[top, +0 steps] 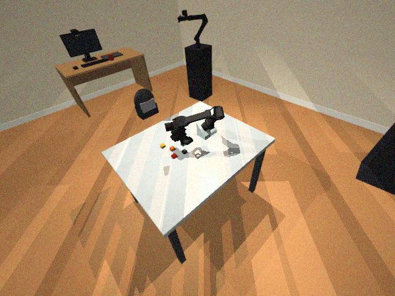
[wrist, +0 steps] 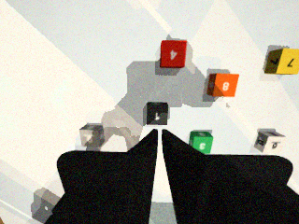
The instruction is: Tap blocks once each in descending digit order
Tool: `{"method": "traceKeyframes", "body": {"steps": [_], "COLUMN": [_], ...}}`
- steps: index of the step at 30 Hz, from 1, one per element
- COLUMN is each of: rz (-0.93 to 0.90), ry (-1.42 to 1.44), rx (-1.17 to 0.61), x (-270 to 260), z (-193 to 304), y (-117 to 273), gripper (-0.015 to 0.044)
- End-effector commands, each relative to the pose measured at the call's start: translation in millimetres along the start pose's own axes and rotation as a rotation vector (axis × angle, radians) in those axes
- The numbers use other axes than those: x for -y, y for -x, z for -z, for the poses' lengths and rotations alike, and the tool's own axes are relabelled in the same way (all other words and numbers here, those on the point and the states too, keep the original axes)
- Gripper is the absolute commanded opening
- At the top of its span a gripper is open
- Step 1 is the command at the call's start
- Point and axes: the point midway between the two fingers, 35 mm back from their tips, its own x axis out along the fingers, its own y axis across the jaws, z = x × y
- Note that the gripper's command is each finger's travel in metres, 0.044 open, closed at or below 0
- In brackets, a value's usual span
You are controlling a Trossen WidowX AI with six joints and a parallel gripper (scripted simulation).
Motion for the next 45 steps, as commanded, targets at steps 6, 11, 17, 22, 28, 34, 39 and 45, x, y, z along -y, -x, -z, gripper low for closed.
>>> {"method": "traceKeyframes", "body": {"steps": [6,11,17,22,28,34,39,45], "rz": [-0.017,-0.017,-0.017,-0.018,-0.019,-0.013,-0.017,-0.016], "ry": [-0.006,-0.006,-0.006,-0.006,-0.006,-0.001,-0.006,-0.007], "rx": [-0.013,-0.013,-0.013,-0.013,-0.013,-0.008,-0.013,-0.013], "x": [-5.8,-5.8,-5.9,-6.2,-6.6,-6.1,-5.8,-51.2], "z": [7.0,6.8,6.8,7.1,7.5,5.4,7.0,3.4], "y": [-42.5,-48.1,-57.7,-65.6,-72.6,-67.6,-42.5,-15.9], "gripper": [0.002,0.002,0.002,0.002,0.002,0.002,0.002,0.0125]}}
